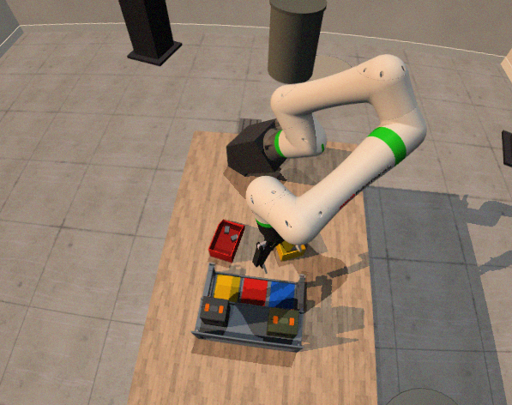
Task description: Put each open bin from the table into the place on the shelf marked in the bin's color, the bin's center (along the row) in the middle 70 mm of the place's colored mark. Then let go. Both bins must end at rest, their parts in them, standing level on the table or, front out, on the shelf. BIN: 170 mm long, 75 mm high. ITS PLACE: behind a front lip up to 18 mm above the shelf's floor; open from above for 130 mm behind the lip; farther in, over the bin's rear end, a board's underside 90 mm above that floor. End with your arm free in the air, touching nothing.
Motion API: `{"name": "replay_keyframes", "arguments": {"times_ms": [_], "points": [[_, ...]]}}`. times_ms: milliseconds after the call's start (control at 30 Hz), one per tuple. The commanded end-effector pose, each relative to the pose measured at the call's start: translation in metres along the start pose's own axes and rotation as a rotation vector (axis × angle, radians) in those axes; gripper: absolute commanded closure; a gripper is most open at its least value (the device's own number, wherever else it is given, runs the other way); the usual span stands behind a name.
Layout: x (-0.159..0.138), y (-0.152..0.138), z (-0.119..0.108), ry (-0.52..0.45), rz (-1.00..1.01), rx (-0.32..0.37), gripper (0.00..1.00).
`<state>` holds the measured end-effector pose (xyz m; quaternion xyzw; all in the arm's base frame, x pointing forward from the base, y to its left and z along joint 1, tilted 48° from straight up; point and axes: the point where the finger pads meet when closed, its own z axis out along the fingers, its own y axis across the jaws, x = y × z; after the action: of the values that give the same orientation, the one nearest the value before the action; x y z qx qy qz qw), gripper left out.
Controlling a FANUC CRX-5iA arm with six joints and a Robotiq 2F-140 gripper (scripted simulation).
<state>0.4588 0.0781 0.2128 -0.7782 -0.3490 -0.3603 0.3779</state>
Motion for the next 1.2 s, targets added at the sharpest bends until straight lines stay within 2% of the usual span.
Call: {"name": "replay_keyframes", "arguments": {"times_ms": [0,333,400,800,1167], "points": [[-0.007,-0.027,0.003,-0.04,0.038,-0.008,0.0],[-0.038,-0.094,0.008,-0.133,0.133,-0.042,0.0],[-0.038,-0.094,0.008,-0.133,0.133,-0.042,0.0],[-0.08,-0.144,0.008,-0.198,0.214,-0.095,0.0],[-0.098,-0.158,0.007,-0.217,0.244,-0.12,0.0]]}}
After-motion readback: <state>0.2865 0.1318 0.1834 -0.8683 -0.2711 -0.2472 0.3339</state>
